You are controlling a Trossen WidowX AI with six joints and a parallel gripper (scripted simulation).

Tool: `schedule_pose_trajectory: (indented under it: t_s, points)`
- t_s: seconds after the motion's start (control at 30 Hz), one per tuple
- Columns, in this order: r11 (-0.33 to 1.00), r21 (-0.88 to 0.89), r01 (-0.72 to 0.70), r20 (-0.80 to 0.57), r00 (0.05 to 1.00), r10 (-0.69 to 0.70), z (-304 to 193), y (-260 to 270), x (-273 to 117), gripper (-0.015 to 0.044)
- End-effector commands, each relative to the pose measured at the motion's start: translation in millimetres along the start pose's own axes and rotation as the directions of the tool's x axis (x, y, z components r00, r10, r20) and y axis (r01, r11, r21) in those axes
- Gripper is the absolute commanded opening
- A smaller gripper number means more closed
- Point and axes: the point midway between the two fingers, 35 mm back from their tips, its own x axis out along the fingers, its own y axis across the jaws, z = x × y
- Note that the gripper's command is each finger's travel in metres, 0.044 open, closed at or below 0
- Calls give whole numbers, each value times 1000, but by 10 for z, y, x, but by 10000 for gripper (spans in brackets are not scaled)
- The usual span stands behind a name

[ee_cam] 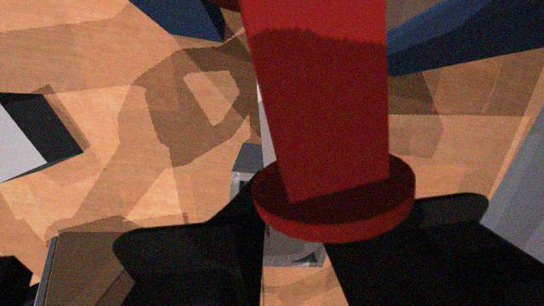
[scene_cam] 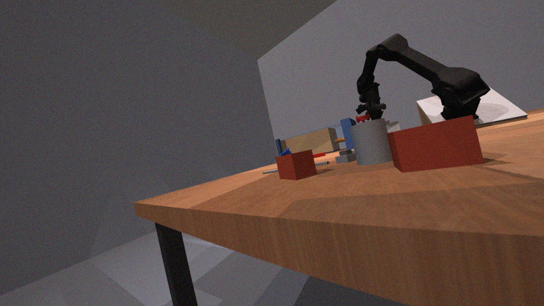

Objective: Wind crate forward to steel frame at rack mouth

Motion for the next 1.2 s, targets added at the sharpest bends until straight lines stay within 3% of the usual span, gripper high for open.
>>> schedule_pose_trajectory:
  t_s: [0.0, 0.5, 1.17]
  points:
    - [1000, -30, -4, -8, 1000, 4, -7, 15, 39, 0]
    - [997, -79, -9, -8, 1000, 8, -7, 34, 38, 0]
    - [1000, 6, 0, -8, 1000, 0, -6, -5, 38, 0]
